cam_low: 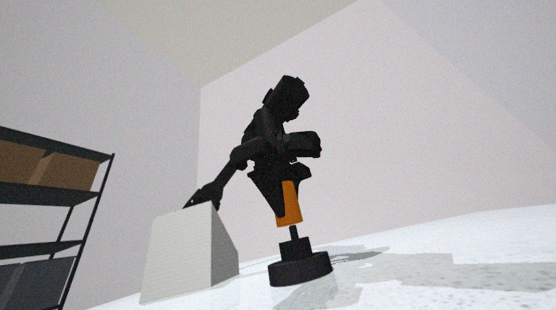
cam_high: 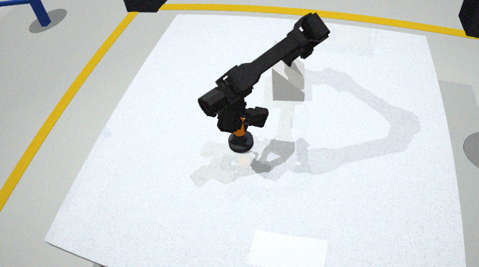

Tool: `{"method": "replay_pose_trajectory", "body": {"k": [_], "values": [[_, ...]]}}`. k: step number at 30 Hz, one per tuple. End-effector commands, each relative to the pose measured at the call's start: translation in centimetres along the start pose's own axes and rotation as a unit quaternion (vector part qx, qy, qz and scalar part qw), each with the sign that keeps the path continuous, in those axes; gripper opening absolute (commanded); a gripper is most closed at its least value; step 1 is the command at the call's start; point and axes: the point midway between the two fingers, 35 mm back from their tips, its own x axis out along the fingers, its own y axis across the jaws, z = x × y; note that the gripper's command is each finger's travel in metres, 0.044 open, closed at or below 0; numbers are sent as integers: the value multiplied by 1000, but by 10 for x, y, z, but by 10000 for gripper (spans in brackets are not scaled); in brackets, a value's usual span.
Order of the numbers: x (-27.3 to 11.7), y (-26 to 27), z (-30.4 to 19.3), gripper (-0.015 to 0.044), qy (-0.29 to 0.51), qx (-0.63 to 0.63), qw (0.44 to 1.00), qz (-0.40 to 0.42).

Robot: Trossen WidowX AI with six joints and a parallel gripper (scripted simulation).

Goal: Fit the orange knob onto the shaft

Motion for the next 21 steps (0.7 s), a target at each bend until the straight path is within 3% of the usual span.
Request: {"method": "replay_pose_trajectory", "body": {"k": [1,21], "values": [[-1,0,0,0,0,48,999,-1],[4,-1,0,0,0,90,996,-1]]}}
